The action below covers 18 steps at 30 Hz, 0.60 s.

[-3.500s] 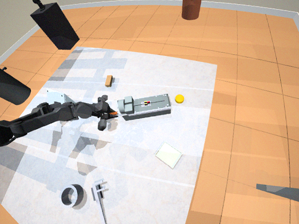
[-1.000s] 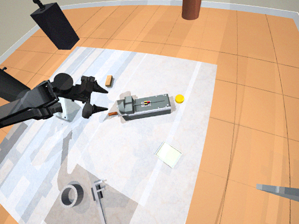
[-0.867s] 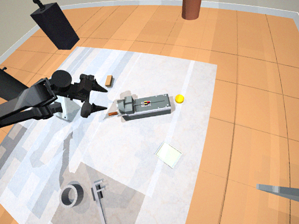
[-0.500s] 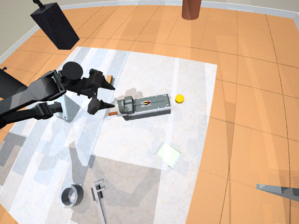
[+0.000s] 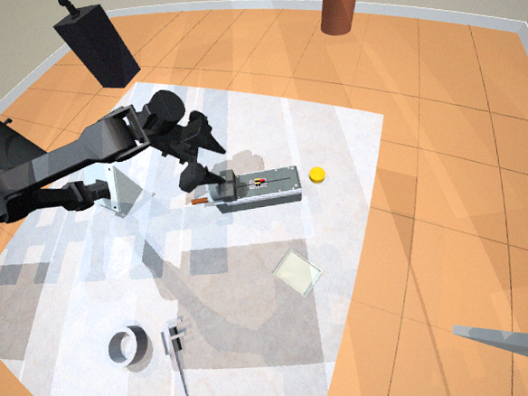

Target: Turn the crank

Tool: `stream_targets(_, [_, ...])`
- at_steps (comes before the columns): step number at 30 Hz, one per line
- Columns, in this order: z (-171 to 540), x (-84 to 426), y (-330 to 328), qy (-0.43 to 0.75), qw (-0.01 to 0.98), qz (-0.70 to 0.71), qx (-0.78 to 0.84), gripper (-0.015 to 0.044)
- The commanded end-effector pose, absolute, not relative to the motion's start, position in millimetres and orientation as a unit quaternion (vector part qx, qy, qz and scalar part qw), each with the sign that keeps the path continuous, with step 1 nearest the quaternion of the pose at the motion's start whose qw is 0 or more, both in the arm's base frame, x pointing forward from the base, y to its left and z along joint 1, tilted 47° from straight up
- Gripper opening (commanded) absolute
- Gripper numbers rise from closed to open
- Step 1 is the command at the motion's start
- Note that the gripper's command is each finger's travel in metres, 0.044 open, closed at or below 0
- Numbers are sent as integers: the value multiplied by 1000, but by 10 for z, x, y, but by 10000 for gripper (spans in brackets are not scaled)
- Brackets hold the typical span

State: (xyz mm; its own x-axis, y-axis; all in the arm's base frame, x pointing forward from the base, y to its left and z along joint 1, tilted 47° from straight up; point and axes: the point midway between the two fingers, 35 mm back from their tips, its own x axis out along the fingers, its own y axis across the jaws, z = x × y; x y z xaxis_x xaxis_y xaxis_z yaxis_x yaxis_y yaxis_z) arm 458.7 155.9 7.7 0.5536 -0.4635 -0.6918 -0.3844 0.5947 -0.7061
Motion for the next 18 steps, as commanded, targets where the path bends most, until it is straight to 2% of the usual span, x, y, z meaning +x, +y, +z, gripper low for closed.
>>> stream_targets(1, [-38, 4711, 1593, 477, 752, -38, -454, 440])
stream_targets(18, [-476, 4705, 1151, 477, 751, -40, -455, 440])
